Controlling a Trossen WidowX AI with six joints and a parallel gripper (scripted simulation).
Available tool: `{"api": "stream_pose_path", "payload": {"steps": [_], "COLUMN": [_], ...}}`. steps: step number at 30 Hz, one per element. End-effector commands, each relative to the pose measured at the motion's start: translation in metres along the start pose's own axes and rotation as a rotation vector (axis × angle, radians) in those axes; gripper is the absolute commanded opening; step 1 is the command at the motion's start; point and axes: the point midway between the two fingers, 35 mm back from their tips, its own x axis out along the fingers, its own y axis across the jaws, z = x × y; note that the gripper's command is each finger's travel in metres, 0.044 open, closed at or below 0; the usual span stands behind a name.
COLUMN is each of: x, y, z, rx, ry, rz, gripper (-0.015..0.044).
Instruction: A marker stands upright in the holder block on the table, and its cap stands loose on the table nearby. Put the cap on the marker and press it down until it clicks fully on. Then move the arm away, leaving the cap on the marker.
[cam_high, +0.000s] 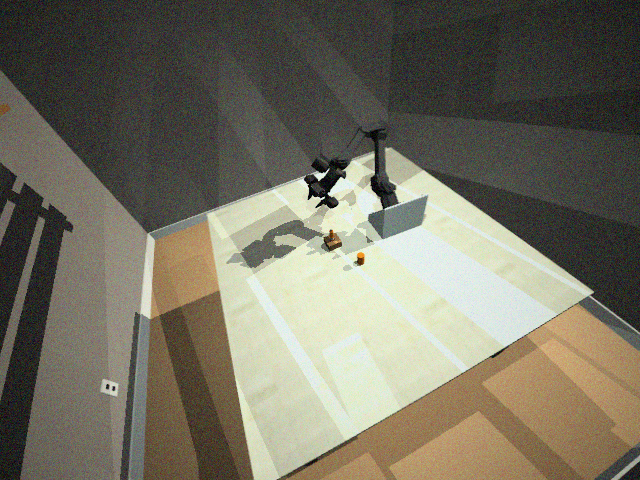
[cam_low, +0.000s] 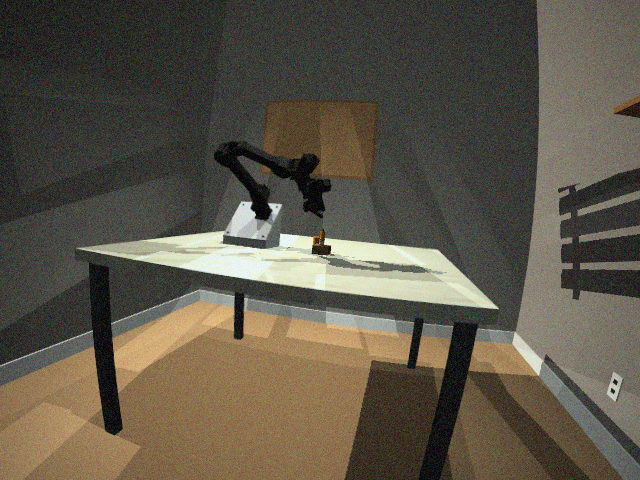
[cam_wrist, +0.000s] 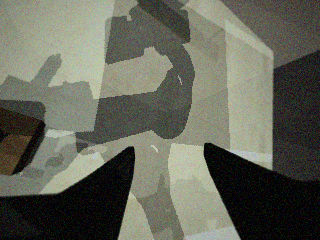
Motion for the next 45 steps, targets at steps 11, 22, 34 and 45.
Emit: {"api": "stream_pose_path", "payload": {"steps": [11,22,34,45], "x": [-0.014,-0.061,-0.077,-0.041], "y": [0.121,0.247,0.287,0.308], "z": [0.084,0.089,0.080,0.060], "rx": [0.190,0.278,0.371,0.371], "ry": [0.024,0.406,0.560,0.560], "rz": [0.400,0.504,0.425,0.423], "gripper": [0.0256,0.0256,0.0256,0.0256]}}
